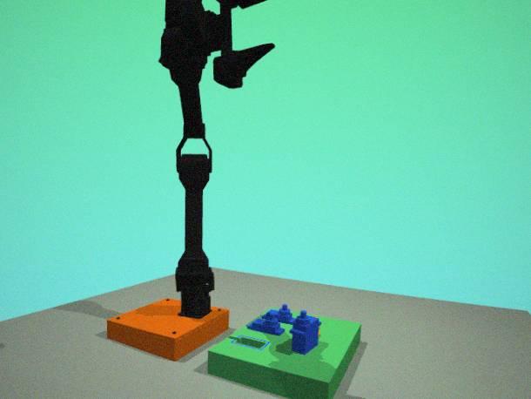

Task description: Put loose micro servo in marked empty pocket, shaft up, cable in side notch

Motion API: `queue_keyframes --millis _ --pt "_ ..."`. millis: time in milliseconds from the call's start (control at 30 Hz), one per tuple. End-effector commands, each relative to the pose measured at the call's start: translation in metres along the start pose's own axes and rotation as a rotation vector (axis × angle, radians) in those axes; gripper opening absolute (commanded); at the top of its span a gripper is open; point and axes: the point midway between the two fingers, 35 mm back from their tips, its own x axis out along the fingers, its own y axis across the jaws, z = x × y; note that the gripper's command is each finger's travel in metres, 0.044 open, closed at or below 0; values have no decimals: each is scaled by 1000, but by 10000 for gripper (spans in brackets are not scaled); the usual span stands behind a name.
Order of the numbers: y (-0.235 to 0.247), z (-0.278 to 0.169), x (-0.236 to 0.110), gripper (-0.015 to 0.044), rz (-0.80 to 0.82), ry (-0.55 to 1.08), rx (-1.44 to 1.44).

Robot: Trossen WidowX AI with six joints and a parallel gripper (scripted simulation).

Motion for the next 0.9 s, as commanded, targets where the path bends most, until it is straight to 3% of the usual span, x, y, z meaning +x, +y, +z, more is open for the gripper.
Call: queue_keyframes --millis 0,500,867 --pt "-1 0 1 426 -2 -1 4" --pt "-63 18 45 440 -129 -50 177" --pt "-148 11 88 440 -348 -83 340"
